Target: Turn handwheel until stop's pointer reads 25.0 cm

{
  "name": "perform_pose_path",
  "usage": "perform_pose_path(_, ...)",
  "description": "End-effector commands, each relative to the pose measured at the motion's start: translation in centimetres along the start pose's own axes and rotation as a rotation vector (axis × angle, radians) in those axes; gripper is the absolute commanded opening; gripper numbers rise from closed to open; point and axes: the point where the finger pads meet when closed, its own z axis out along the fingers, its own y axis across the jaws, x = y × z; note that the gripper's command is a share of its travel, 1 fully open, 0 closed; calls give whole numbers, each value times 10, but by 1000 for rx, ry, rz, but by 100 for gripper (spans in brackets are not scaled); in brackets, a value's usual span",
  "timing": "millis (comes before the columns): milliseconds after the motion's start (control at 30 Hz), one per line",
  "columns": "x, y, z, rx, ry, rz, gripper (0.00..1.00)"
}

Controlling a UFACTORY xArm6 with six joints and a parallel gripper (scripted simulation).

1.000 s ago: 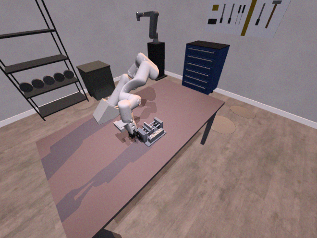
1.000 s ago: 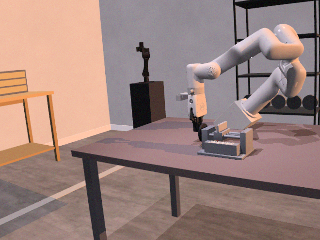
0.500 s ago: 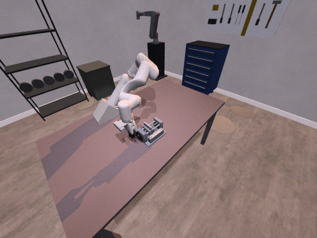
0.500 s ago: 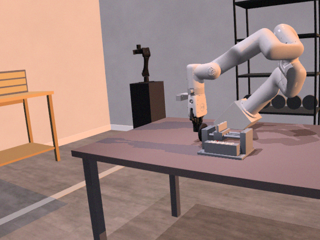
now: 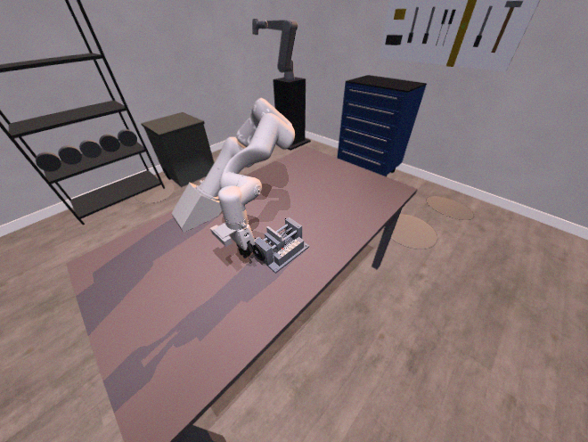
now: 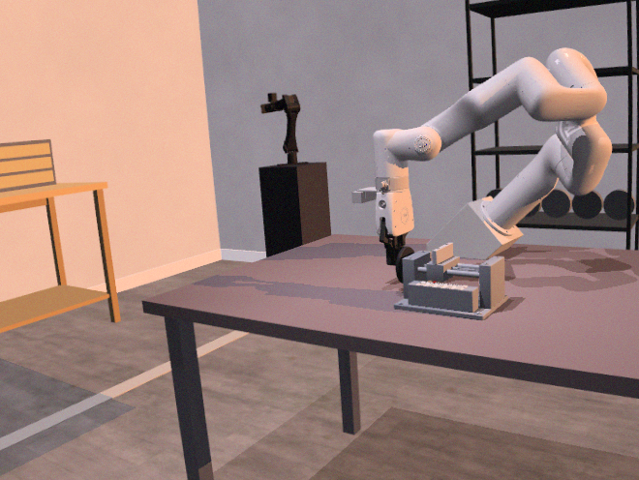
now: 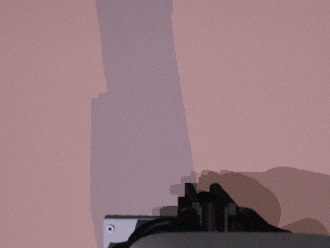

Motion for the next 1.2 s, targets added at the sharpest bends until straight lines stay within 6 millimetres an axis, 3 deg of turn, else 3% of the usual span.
perform_pose_path(0, 0, 1, 1, 1, 1, 0, 6)
perform_pose_path(1167, 0, -4, 29, 1, 1, 0, 6)
